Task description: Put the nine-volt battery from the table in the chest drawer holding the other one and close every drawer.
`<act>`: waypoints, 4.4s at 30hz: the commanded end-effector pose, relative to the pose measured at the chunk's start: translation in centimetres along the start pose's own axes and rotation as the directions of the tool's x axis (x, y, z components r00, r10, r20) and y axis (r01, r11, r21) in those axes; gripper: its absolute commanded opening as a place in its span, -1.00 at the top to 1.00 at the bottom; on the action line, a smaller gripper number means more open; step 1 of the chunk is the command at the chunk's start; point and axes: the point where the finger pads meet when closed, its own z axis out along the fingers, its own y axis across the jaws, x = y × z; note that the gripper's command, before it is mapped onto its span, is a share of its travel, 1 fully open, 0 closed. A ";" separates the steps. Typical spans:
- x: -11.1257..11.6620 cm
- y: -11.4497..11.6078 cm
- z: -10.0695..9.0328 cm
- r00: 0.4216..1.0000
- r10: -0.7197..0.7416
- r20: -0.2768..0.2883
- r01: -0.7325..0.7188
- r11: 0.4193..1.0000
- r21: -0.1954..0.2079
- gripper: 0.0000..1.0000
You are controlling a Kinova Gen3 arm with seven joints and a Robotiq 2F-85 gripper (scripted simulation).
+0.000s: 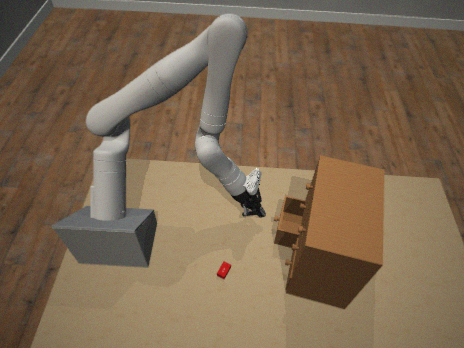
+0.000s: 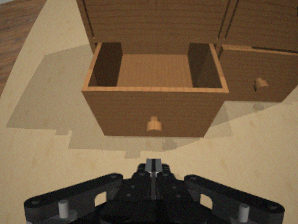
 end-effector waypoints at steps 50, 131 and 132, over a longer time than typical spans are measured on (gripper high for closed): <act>6.4 0.0 4.2 1.000 0.001 -0.005 -0.001 1.000 0.000 1.00; 8.0 0.0 5.4 1.000 0.001 -0.005 -0.001 1.000 0.000 1.00; 8.0 0.0 5.4 1.000 0.001 -0.005 -0.001 1.000 0.000 1.00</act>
